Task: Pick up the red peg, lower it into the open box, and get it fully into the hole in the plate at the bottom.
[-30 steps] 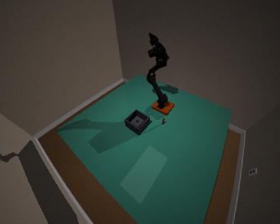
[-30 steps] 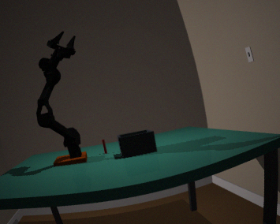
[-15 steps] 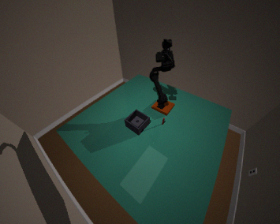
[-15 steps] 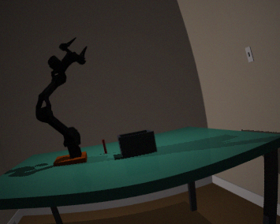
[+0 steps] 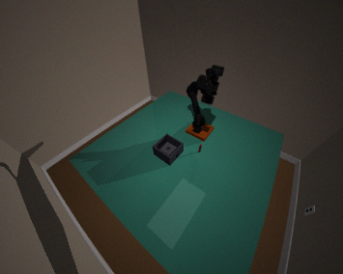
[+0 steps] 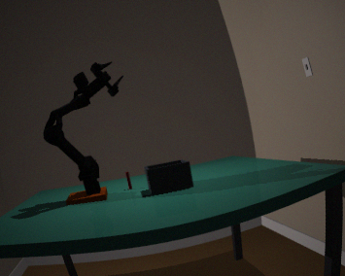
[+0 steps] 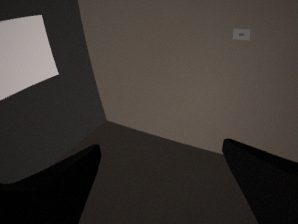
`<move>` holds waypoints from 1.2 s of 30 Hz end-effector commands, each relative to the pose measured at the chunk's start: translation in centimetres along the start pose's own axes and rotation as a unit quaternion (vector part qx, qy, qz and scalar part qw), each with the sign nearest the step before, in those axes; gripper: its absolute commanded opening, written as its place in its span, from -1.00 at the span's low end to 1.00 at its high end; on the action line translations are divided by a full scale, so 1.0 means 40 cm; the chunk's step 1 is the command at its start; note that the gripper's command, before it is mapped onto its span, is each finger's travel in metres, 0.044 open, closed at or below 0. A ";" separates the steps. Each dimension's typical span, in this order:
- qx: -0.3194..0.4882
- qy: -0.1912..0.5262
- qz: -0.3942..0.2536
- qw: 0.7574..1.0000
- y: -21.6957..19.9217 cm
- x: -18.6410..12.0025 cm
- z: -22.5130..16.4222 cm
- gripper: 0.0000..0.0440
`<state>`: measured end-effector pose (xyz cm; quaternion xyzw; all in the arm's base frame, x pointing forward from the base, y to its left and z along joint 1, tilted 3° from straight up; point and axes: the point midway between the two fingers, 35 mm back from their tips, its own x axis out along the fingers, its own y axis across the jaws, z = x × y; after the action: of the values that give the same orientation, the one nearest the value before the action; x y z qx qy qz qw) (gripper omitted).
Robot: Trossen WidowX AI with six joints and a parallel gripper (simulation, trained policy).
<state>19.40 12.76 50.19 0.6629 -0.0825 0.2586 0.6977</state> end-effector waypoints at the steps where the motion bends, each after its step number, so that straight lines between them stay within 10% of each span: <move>1: -0.036 0.016 -0.033 0.999 -0.060 0.012 -0.028 1.00; 18: -0.193 0.124 -0.248 0.941 -0.431 -0.005 -0.127 1.00; 36: -0.244 0.224 -0.502 0.799 -0.740 -0.189 -0.116 1.00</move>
<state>26.15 16.17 21.23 0.3507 0.3375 0.0021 0.8736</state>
